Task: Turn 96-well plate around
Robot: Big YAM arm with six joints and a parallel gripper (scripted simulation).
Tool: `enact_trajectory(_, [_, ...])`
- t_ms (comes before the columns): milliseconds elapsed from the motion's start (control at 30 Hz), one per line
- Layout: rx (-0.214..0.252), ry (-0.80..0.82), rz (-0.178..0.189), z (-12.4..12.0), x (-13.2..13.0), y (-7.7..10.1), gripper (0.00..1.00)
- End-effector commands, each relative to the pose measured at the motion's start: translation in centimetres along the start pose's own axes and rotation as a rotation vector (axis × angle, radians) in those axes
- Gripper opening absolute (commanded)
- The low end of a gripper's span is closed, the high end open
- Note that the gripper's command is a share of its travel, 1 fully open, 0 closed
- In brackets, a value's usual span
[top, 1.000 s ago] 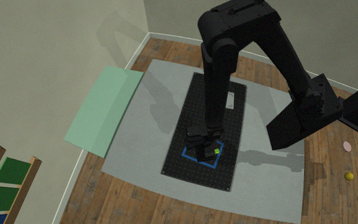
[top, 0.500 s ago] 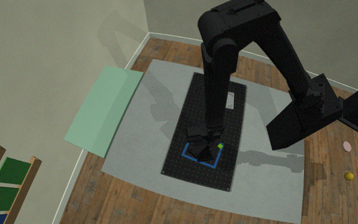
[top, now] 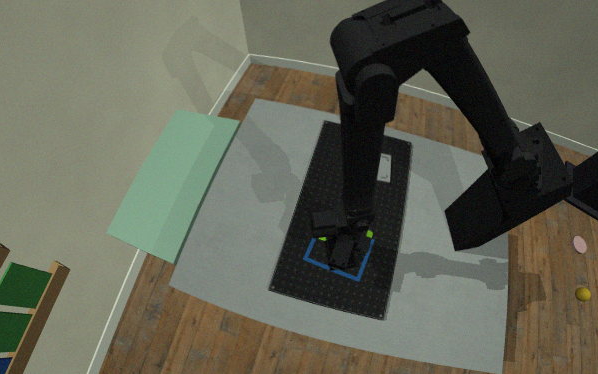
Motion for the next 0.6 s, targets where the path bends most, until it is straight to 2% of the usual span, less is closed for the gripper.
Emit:
enact_trajectory(0, [-0.012, 0.161, -0.008, 0.57, 0.03, 0.77, 1.0])
enact_trajectory(367, [-0.01, 0.494, -0.008, 0.55, 0.09, 0.76, 1.0])
enact_trajectory(567, [-0.01, 0.498, -0.008, 0.54, 0.09, 0.75, 1.0])
Point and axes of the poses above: the point where the finger pads meet when closed, its own y axis back along the fingers, its own x axis across the jaws, z = x × y, the point moved 4 cm from there along y, back along the fingers, and after that the axes turned 4 degrees about y, right-handed, at the moved point
